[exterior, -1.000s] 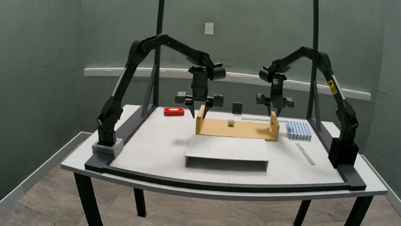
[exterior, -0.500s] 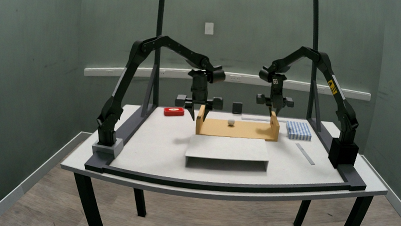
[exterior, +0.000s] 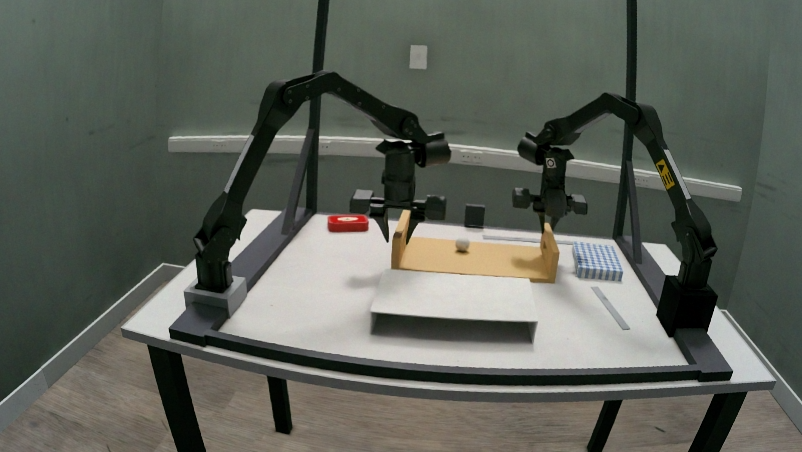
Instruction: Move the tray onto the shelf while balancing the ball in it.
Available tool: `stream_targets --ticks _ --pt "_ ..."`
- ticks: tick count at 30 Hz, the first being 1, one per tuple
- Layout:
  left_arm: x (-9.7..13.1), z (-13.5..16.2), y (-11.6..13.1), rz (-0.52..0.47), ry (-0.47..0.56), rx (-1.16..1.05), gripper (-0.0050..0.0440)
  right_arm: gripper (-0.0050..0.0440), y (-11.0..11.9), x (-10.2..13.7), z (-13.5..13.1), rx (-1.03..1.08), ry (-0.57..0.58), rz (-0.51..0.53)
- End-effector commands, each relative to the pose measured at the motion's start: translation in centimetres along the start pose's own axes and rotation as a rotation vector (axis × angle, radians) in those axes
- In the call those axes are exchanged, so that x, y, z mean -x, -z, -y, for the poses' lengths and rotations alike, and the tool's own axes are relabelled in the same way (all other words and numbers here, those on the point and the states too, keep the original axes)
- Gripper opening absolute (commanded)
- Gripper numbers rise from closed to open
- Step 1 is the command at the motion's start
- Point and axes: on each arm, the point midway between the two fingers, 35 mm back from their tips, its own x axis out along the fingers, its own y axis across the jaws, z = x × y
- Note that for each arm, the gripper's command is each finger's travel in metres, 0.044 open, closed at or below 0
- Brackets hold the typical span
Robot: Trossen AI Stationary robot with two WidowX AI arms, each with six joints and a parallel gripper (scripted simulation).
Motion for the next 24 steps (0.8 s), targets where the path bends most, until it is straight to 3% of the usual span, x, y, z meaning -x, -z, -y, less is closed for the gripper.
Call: stream_targets --ticks 1,10,11,24 --pt "0.94 0.4 -0.03 -0.01 0.014 0.008 0.0069 0.0178 -0.25 1.36 0.44 -0.008 0.033 0.024" --pt "0.89 0.45 -0.14 -0.008 0.014 0.009 0.0073 0.0178 -0.25 1.33 0.39 -0.007 0.033 0.024" --pt "0.89 0.46 -0.16 -0.007 0.013 0.009 0.0073 0.0 -0.25 1.33 0.38 -0.007 0.033 0.024" --pt "0.75 0.5 -0.28 -0.003 0.014 0.011 0.0074 0.0 -0.37 0.95 0.31 0.004 0.023 0.023"
